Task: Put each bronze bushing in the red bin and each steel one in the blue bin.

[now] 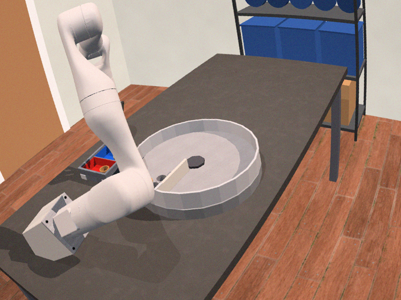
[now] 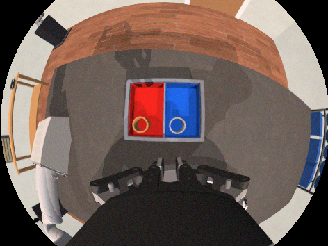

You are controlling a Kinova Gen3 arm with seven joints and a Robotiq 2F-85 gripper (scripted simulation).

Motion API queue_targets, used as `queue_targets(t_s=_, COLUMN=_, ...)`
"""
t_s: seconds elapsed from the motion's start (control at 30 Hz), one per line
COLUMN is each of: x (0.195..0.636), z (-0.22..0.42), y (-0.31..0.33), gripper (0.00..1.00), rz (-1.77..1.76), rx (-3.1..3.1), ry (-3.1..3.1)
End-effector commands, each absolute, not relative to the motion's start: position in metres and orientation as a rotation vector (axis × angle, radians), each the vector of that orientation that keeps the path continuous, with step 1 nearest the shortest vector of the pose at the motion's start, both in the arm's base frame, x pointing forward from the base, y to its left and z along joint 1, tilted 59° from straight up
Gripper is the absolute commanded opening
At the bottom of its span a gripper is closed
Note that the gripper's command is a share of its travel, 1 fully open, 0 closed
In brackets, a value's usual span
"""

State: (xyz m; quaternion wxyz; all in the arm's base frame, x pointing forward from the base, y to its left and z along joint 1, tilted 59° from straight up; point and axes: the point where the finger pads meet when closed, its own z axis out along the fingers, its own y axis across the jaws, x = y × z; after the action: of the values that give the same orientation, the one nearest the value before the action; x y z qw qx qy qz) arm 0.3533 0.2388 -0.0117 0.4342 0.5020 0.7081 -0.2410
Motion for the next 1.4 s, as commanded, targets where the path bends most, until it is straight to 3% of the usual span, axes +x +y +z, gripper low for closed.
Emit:
queue_targets(t_s=0.0, x=0.338, z=0.009, y=0.224, gripper=0.18, rz=-0.595, rx=1.255, ry=1.767)
queue_targets(t_s=0.97, x=0.278, z=0.104, y=0.109, gripper=0.18, rz=-0.595, rx=1.255, ry=1.767)
queue_targets(t_s=1.37, x=0.280, z=0.101, y=0.103, gripper=0.18, rz=-0.597, rx=1.256, ry=1.765)
